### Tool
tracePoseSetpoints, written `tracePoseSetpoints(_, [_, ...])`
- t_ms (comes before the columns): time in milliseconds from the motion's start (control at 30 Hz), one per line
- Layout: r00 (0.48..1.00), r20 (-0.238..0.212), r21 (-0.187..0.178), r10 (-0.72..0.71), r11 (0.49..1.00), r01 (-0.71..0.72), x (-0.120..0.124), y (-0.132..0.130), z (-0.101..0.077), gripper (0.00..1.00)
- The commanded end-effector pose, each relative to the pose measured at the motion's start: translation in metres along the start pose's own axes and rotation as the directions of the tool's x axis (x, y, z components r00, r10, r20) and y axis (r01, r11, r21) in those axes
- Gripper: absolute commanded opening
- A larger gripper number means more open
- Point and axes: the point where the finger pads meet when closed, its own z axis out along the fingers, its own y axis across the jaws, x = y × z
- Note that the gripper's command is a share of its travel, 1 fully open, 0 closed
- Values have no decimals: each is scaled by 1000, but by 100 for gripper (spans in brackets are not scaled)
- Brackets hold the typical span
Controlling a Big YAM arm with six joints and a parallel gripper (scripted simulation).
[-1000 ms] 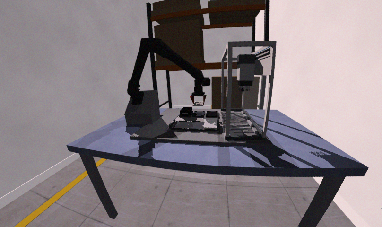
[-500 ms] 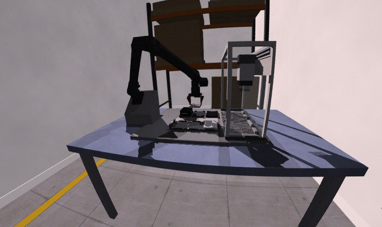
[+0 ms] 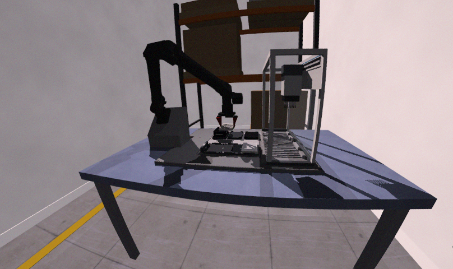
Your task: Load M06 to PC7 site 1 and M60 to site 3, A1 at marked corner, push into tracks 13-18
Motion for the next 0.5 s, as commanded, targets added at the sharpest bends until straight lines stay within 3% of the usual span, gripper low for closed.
tracePoseSetpoints(0, [1000,11,54,-12,998,11,1,-10,-18,0])
tracePoseSetpoints(33, [1000,9,34,9,999,-9,14,-8,-8,0])
tracePoseSetpoints(467, [1000,6,34,8,999,-8,63,11,-7,0])
